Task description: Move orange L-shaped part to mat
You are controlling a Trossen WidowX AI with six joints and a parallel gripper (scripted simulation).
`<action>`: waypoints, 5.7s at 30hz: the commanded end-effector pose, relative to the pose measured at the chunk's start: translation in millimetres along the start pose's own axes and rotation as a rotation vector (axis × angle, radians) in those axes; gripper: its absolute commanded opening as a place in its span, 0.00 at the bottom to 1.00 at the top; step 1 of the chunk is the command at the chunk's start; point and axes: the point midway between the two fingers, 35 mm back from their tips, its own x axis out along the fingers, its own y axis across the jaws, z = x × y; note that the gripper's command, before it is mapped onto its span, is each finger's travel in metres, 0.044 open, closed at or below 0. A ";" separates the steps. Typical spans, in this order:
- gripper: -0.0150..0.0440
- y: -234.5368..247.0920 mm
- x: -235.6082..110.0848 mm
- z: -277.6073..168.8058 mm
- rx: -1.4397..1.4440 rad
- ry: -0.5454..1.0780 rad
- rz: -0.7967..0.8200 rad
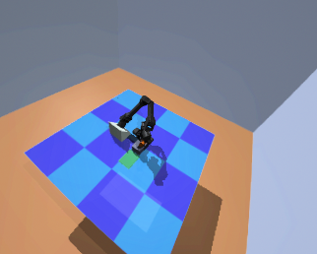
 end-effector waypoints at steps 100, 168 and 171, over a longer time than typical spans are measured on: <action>0.25 -0.4 -20.0 -0.9 0.004 0.000 -0.008; 0.25 15.7 -31.5 -166.4 0.002 0.011 -0.009; 0.25 15.6 -26.8 -166.5 0.002 0.011 -0.009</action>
